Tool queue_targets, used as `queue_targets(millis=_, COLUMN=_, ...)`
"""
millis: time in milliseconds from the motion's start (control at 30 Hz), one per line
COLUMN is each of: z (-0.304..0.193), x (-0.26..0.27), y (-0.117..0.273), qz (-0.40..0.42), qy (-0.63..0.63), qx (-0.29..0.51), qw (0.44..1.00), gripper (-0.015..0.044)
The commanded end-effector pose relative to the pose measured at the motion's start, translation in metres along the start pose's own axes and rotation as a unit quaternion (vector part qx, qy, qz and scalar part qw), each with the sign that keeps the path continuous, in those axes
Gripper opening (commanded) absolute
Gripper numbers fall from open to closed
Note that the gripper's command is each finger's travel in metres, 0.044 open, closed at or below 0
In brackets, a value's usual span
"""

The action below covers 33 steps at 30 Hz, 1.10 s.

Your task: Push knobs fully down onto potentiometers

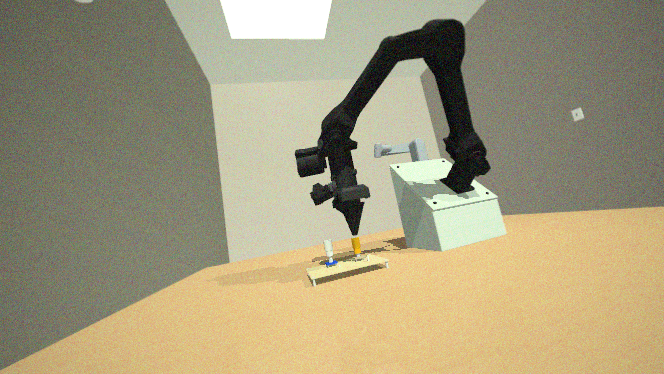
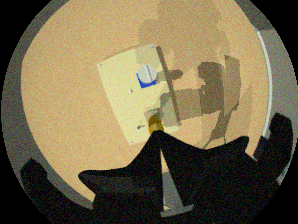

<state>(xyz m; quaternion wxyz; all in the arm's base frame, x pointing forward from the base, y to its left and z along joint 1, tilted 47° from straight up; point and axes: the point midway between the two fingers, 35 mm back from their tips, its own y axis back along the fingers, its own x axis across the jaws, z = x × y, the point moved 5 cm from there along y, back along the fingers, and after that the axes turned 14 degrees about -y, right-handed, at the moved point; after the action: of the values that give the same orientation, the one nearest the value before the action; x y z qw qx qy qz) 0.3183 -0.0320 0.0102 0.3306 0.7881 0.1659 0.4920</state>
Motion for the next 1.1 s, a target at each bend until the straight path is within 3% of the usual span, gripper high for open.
queue_targets(millis=0, z=0.001, x=0.000, y=0.009, qz=-0.002, qy=0.003, qx=-0.003, qw=1.000, gripper=0.0000)
queue_targets(millis=33, z=0.001, x=0.000, y=0.010, qz=-0.002, qy=0.003, qx=-0.003, qw=1.000, gripper=0.0000)
queue_targets(millis=300, z=0.000, x=0.000, y=0.003, qz=0.000, qy=0.000, qx=-0.001, qw=1.000, gripper=0.0210)
queue_targets(millis=567, z=0.007, x=-0.003, y=0.022, qz=0.018, qy=-0.096, qx=-0.027, qw=0.995, gripper=0.0000)
queue_targets(millis=1067, z=0.018, x=0.001, y=0.026, qz=0.020, qy=-0.349, qx=-0.019, qw=0.937, gripper=0.0000)
